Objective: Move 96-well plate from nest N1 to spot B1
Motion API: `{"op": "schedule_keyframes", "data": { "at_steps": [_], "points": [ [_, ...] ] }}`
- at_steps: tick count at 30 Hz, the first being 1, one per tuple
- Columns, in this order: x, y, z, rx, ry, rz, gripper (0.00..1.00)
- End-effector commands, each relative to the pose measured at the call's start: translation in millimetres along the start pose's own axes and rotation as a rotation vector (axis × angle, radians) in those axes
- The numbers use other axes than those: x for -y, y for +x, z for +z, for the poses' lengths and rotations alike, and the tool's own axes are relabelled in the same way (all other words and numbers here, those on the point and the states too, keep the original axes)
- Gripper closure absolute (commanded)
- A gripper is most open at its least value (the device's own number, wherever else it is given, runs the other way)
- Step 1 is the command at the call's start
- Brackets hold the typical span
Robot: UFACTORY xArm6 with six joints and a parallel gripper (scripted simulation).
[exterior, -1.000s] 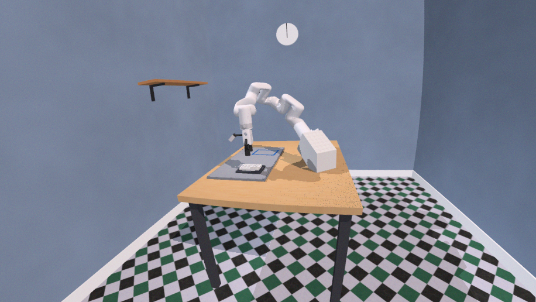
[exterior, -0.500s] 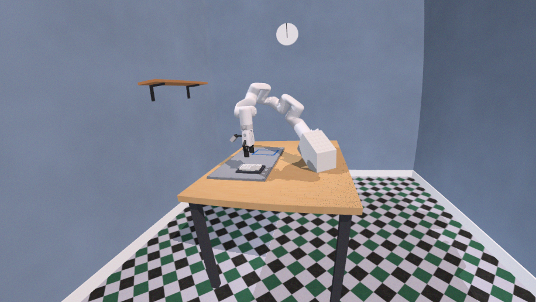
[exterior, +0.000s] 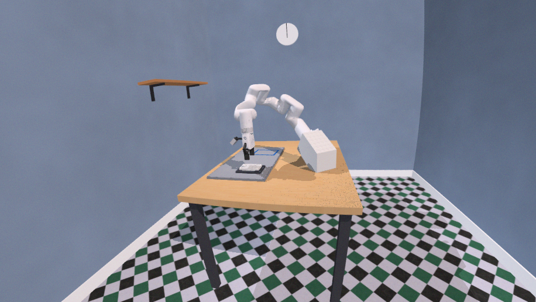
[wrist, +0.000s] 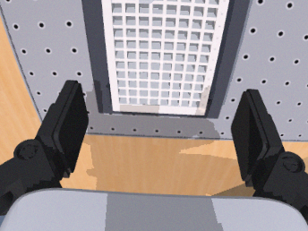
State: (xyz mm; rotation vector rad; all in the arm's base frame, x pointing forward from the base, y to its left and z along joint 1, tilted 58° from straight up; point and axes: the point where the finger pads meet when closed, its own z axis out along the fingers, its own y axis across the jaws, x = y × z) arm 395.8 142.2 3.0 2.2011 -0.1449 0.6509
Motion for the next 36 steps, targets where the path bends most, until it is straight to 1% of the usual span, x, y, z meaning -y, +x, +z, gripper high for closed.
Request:
{"op": "schedule_keyframes", "data": {
  "at_steps": [1, 8, 10, 25, 36],
  "points": [
    [1, 1, 4.5, -0.002, 0.003, 0.001, 0.00],
    [1, 1, 16.2, -0.002, 0.002, 0.001, 0.00],
    [1, 1, 16.2, -0.002, 0.002, 0.001, 0.00],
    [1, 1, 41.2, -0.002, 0.002, 0.001, 0.00],
    [1, 1, 42.4, -0.002, 0.002, 0.001, 0.00]
  ]
}}
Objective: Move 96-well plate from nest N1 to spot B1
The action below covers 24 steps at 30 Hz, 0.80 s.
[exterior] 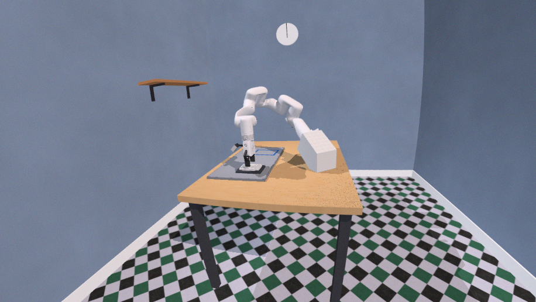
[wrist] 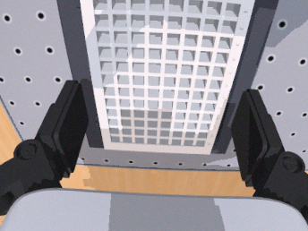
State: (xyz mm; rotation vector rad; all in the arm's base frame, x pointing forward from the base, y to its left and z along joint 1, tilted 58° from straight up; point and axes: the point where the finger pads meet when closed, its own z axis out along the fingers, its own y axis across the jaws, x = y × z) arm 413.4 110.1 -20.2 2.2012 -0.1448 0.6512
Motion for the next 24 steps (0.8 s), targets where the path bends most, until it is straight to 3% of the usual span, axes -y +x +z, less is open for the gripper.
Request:
{"op": "schedule_keyframes", "data": {
  "at_steps": [1, 24],
  "points": [
    [1, 1, -1.0, -0.001, 0.002, 0.001, 0.00],
    [1, 1, 12.3, -0.001, 0.002, 0.001, 0.00]
  ]
}}
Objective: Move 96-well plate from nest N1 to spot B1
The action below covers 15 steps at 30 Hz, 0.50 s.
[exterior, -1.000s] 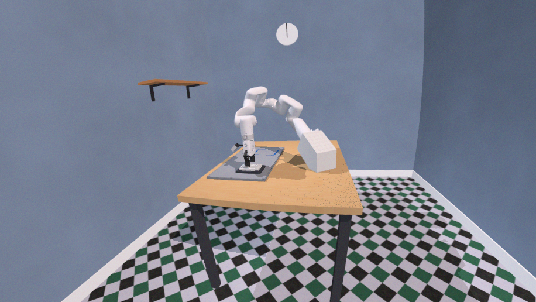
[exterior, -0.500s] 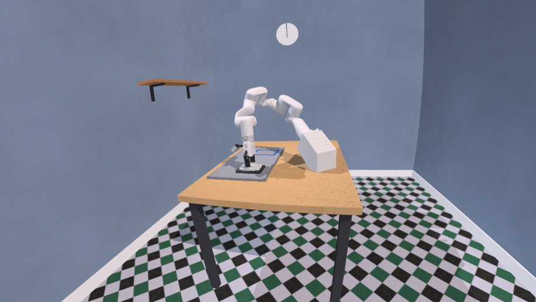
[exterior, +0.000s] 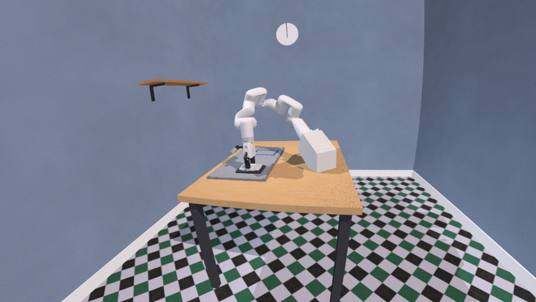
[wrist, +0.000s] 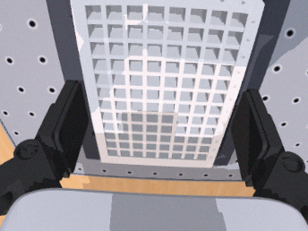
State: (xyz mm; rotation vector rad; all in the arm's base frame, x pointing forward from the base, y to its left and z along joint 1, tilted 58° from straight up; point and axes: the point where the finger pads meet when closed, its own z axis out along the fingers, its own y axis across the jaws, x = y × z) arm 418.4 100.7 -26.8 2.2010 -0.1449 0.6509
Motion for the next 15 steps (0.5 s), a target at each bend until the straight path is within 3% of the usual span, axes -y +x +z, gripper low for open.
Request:
{"op": "schedule_keyframes", "data": {
  "at_steps": [1, 15],
  "points": [
    [0.7, 0.8, -0.2, -0.002, 0.002, 0.001, 0.00],
    [0.7, 0.8, 6.6, -0.002, 0.002, 0.001, 0.00]
  ]
}}
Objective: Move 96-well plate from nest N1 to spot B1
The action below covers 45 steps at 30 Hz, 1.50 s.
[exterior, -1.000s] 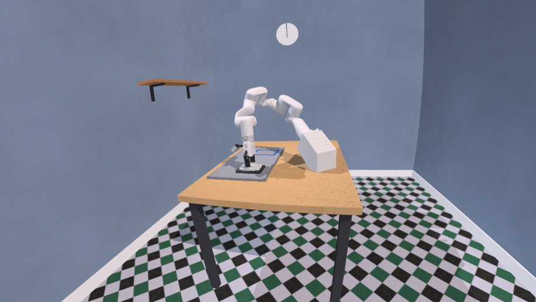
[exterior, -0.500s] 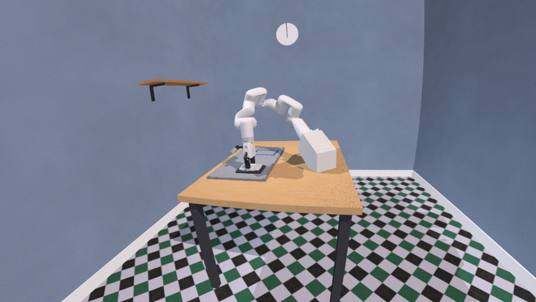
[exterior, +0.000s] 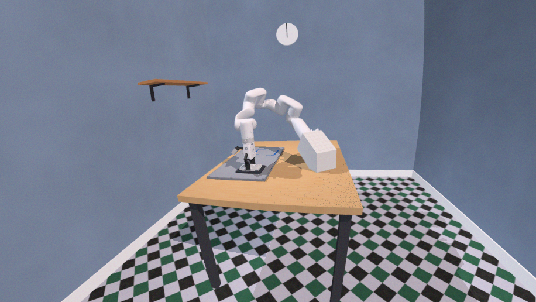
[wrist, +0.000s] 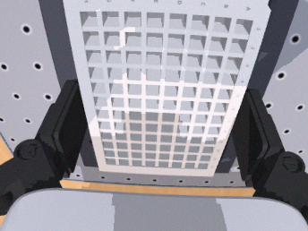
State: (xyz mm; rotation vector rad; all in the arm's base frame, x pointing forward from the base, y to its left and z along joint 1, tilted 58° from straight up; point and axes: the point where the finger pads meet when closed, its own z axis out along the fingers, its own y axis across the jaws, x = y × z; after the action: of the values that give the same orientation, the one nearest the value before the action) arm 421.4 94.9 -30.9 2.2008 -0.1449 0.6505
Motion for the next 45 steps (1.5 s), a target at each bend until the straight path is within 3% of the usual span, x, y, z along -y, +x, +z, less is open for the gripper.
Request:
{"op": "schedule_keyframes", "data": {
  "at_steps": [1, 13, 14, 45],
  "points": [
    [0.8, 0.9, -1.1, -0.002, 0.003, 0.001, 0.00],
    [0.8, 1.0, -1.1, -0.002, 0.003, 0.001, 0.00],
    [0.8, 0.9, -1.7, -0.002, 0.003, 0.001, 1.00],
    [0.8, 0.9, -1.7, -0.002, 0.003, 0.001, 1.00]
  ]
}}
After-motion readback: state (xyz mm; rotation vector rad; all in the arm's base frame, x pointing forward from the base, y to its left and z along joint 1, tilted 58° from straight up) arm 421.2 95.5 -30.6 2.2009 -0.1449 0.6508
